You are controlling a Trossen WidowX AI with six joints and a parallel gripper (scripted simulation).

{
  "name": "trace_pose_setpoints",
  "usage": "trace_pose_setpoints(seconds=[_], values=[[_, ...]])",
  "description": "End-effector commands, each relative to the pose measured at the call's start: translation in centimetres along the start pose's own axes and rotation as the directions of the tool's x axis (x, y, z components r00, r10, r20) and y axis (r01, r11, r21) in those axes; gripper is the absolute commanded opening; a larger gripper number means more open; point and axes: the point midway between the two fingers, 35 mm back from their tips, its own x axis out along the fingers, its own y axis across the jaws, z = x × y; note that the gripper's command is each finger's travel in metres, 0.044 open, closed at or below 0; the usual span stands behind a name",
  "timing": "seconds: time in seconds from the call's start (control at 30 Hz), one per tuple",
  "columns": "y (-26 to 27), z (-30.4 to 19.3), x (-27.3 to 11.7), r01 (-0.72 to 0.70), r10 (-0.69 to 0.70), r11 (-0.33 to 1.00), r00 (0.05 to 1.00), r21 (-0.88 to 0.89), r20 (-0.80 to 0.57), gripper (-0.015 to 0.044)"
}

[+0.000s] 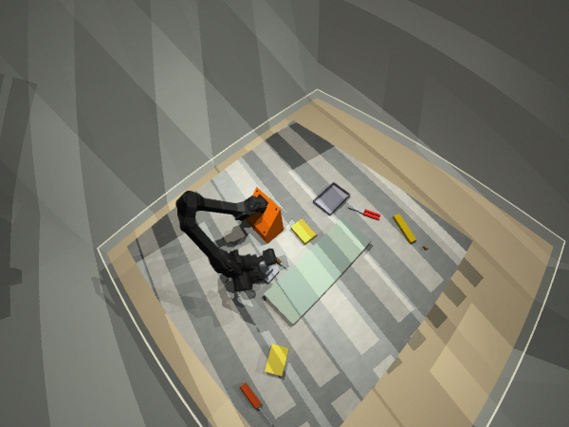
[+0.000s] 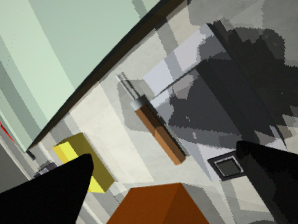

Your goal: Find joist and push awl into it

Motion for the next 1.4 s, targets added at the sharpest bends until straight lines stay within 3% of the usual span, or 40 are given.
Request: trace_pose_setpoints(seconds=[0.0, 0.83, 1.37], values=[[-0.3, -0.3, 0.6, 0.443, -0.274, 0.741, 0.885, -0.505, 0.375, 0.0440], [-0.5, -0.5, 0.5, 0.480, -0.292, 0.703, 0.868, -0.525, 0.401, 0.0440], [-1.6, 0.2, 2.7, 0.477, -0.291, 0.705, 0.870, -0.526, 0.399, 0.0440]])
